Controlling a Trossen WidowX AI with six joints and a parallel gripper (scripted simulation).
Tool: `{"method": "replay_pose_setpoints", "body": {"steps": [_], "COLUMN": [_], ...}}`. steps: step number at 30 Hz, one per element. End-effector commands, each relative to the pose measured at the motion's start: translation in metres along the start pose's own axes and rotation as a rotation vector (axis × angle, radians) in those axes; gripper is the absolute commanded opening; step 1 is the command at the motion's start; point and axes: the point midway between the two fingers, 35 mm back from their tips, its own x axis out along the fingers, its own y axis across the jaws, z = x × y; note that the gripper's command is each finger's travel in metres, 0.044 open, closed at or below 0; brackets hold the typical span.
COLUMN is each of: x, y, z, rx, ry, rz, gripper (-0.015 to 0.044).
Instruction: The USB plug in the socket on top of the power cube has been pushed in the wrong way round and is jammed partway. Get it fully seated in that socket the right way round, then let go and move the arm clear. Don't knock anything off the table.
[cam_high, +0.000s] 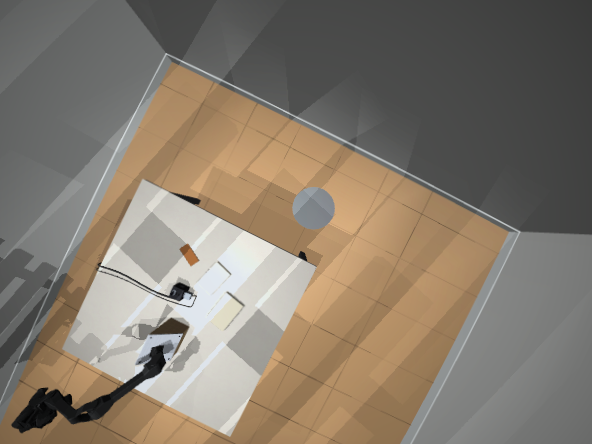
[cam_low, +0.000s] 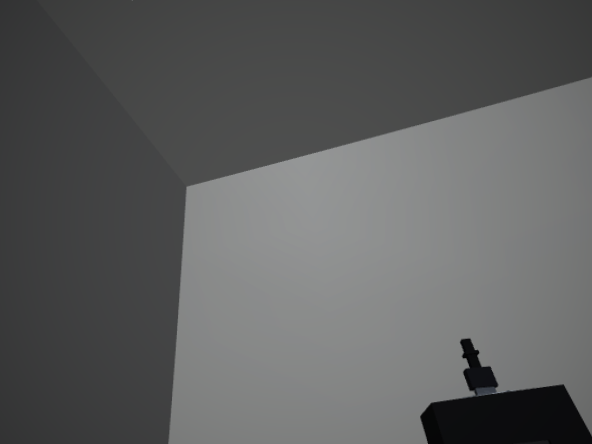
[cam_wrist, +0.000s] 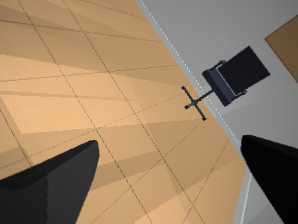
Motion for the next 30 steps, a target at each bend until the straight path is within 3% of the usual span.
{"method": "replay_pose_setpoints", "body": {"steps": [1,9,15,23,30], "x": [-0.002,-0.15,-0.289,-0.445,-0.526], "y": [-0.003,-0.044,-0.014,0.097,0.241], "z": [-0.001,-0.038,-0.063,-0.08,-0.068], "rx": [0.005,0.623,1.219,1.877,2.336], "ry": [0.011,0.189,0.145,-0.09,-0.484], "rz": [-0.017,-0.557,-1.037,-1.689,-2.283], "gripper": [0.0426,0.044,0.044,0.044,0.044]}}
